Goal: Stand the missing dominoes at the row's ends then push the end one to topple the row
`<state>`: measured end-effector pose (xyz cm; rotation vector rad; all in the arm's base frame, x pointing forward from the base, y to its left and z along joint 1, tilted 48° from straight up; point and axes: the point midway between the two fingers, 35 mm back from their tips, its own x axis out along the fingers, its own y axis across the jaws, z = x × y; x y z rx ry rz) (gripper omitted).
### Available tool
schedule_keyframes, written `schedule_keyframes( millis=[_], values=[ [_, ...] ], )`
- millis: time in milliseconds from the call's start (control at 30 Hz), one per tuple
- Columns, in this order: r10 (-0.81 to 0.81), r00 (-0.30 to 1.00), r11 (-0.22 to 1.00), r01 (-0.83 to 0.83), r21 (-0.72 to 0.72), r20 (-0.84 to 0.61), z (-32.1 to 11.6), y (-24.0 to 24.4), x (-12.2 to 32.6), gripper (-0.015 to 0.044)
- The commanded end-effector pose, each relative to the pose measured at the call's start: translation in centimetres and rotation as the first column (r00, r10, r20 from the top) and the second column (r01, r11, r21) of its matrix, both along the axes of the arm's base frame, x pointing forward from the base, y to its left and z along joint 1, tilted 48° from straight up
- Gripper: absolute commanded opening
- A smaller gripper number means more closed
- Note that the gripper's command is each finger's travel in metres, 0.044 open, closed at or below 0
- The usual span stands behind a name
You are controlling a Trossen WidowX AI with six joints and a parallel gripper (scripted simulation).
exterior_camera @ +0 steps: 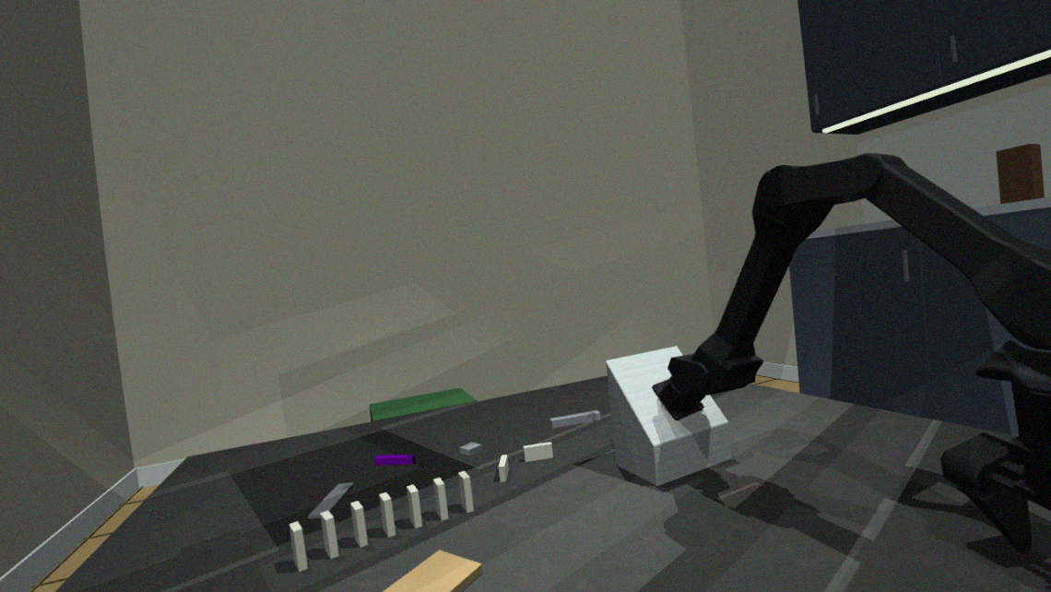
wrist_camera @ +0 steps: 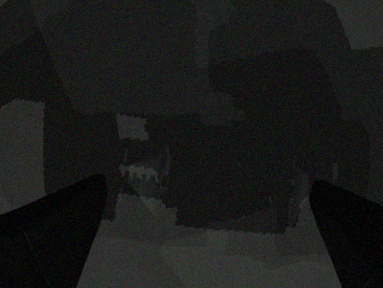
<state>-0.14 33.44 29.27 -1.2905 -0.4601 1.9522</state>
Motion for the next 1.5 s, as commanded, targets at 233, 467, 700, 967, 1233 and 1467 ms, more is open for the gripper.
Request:
schedule_keyframes(
  millis=[233, 467, 700, 967, 1233, 1467],
  values=[
    [-0.348, 0.937, 0.937, 0.349, -0.029, 0.029, -1.2, -1.9, 14.9, 0.044],
    [-0.51, 0.857, 0.849, 0.515, -0.116, 0.073, -5.3, -6.0, 24.8, 0.044],
    [-0.645, 0.764, 0.732, 0.622, -0.277, 0.01, -11.6, -12.2, 31.6, 0.044],
    [-0.789, 0.603, 0.583, 0.678, -0.448, -0.113, -19.3, -21.8, 35.9, 0.044],
    [-0.893, 0.354, 0.45, 0.68, -0.579, -0.278, -27.1, -32.8, 35.6, 0.044],
    [-0.898, 0.051, 0.358, 0.662, -0.658, -0.438, -33.3, -41.4, 31.3, 0.044]
  ],
)
